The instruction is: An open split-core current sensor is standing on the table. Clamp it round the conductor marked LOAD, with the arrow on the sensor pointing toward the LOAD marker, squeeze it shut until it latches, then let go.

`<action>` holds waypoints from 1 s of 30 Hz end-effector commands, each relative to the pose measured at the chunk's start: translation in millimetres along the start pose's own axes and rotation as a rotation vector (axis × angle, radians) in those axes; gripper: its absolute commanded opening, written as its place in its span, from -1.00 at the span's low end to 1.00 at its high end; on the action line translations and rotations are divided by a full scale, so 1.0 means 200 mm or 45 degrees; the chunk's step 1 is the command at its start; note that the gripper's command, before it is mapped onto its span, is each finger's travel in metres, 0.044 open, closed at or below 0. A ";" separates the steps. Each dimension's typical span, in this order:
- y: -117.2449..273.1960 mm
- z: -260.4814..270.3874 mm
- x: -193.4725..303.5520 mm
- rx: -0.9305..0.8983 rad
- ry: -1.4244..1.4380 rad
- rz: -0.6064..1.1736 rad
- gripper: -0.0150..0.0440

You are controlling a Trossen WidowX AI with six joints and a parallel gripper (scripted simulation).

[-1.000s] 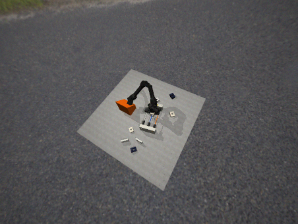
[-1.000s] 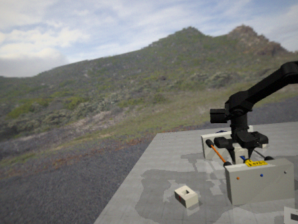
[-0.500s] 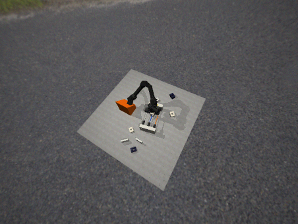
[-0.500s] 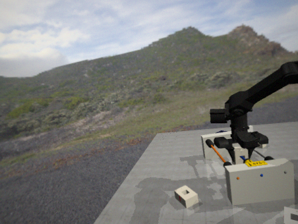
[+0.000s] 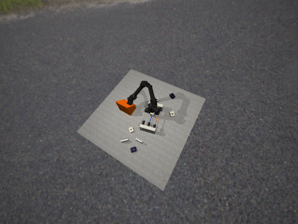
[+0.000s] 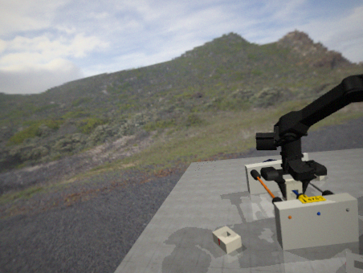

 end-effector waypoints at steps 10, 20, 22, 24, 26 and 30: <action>0.00 0.00 0.00 0.000 0.001 0.000 0.40; 0.00 0.00 0.00 0.000 0.001 0.000 1.00; 0.00 0.00 0.00 0.000 0.001 0.000 1.00; 0.00 0.00 0.00 0.000 0.001 0.000 1.00; 0.01 0.00 0.00 -0.001 0.000 0.001 1.00; 0.22 -0.03 0.05 -0.028 -0.002 0.020 1.00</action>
Point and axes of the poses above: the point midway between the two fingers, 35 mm back from their tips, its own y axis back along the fingers, its own z axis across the jaws, x = y × z, the point moved 1 cm from there along y, back along the fingers, and after that the axes turned 11 degrees about y, right-handed, at the moved point
